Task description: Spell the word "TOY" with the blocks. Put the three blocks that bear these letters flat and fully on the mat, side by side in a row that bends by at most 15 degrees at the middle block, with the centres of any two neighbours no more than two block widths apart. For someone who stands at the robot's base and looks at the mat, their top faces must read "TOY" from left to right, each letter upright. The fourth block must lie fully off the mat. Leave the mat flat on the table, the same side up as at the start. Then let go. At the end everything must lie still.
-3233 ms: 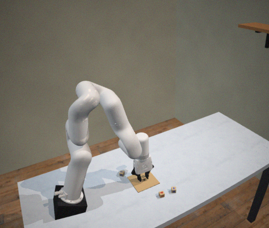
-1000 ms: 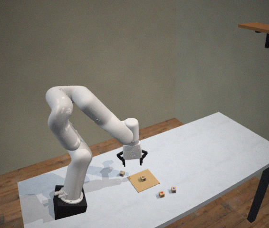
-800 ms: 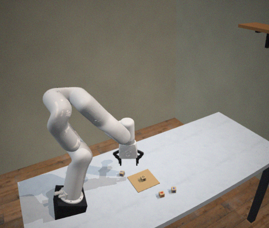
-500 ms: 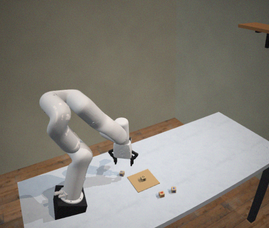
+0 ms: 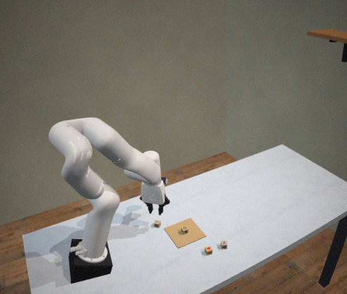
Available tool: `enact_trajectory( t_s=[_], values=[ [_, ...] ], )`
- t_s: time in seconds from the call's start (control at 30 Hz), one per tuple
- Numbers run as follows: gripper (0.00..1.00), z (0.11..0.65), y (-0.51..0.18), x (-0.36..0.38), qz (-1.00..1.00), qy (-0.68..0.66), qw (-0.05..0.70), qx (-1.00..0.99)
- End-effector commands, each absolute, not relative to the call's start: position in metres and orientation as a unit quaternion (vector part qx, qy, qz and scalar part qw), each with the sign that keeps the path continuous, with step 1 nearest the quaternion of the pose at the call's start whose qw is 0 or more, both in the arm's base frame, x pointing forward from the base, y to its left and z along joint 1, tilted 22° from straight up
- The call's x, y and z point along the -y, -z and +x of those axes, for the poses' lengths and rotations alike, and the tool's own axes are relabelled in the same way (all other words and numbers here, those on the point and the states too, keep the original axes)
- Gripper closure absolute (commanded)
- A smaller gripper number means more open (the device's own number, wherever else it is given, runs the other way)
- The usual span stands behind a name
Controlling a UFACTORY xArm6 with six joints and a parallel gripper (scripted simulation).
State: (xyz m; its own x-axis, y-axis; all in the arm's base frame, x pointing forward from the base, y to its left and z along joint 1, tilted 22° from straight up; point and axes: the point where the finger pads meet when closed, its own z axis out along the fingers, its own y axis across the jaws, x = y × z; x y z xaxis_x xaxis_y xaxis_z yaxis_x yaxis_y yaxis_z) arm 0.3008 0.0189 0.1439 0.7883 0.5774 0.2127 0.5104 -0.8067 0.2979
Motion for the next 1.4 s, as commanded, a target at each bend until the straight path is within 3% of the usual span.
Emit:
enact_trajectory(
  t_s=[0.0, 1.37],
  values=[
    [0.58, 0.3015, -0.145, -0.0194, 0.939, -0.149, 0.114, -0.289],
    [0.58, 0.3042, -0.1377, -0.0186, 0.939, -0.149, 0.115, -0.289]
  ],
)
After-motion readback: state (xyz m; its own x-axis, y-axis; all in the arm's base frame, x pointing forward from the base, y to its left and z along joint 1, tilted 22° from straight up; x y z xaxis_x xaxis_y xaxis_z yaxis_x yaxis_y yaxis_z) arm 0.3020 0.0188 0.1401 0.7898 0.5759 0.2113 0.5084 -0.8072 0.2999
